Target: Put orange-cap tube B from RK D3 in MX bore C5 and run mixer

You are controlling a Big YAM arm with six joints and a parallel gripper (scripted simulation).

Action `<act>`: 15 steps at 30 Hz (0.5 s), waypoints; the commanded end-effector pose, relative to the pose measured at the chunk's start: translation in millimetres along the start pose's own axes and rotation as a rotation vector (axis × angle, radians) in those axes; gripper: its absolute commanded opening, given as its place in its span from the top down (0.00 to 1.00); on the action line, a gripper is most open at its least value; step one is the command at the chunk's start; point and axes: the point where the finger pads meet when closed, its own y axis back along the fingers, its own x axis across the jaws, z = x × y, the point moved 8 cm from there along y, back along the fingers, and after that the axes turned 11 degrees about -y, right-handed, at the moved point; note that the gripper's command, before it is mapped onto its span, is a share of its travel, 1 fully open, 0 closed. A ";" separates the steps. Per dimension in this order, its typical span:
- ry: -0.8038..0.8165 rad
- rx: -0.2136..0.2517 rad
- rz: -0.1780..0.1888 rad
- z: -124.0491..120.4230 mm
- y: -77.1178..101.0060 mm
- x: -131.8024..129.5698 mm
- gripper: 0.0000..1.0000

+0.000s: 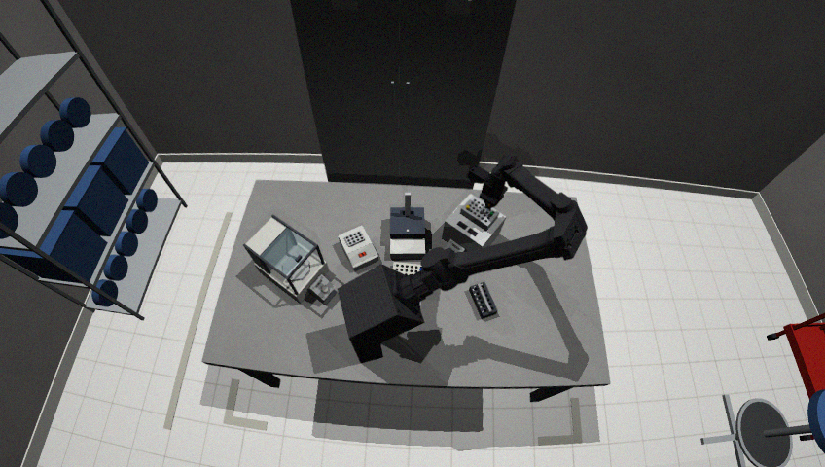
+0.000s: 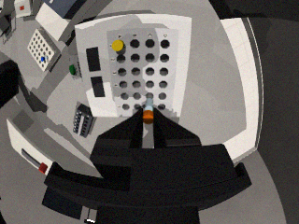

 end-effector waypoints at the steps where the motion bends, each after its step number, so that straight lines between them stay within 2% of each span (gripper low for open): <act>1: -0.013 0.001 -0.014 -9.4 1.3 -4.2 0.91; 15: -0.015 0.001 -0.015 -10.5 2.2 -4.5 0.91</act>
